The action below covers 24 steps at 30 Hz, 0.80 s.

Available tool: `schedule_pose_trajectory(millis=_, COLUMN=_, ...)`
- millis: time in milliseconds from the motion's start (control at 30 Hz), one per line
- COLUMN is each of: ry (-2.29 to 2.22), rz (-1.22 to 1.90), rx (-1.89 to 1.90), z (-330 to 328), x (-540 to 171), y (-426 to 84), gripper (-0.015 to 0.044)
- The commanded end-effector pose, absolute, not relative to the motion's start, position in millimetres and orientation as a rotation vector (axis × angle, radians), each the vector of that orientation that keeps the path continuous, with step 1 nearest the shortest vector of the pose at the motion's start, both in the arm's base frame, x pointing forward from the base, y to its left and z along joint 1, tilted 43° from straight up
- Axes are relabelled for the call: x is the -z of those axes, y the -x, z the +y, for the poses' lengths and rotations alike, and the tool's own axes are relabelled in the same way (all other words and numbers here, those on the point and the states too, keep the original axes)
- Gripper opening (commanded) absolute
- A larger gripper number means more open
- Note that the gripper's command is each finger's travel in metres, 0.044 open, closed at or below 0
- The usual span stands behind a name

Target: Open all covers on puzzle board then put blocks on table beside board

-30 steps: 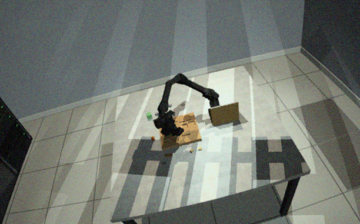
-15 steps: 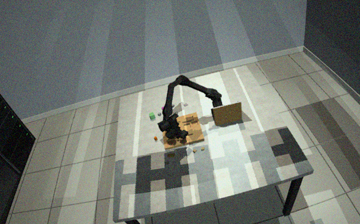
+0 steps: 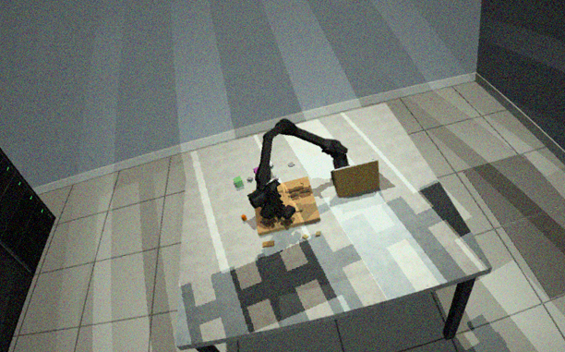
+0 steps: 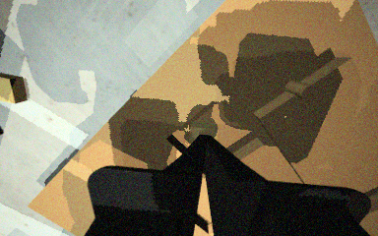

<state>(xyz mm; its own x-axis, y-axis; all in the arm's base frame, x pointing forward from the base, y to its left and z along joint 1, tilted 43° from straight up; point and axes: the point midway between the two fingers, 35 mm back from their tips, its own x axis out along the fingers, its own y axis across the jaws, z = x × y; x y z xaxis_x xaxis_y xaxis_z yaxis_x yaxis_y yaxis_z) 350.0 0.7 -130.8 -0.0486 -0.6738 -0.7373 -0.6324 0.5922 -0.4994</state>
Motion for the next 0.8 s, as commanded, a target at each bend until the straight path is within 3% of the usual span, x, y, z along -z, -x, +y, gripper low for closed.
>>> schedule_pose_trajectory(millis=0, ry=1.085, rz=1.736, rx=0.048, z=-3.0, x=130.4, y=-352.4, gripper=0.0000)
schedule_pose_trajectory(millis=233, ry=1.122, rz=1.745, rx=0.004, z=-6.8, x=129.1, y=-355.7, gripper=0.0000)
schedule_pose_trajectory(millis=467, ry=1.513, rz=1.795, rx=-0.509, z=-6.7, x=129.2, y=-355.6, gripper=0.0000)
schedule_pose_trajectory(millis=767, ry=1.435, rz=1.793, rx=-0.400, z=-1.6, x=124.9, y=-355.4, gripper=0.0000)
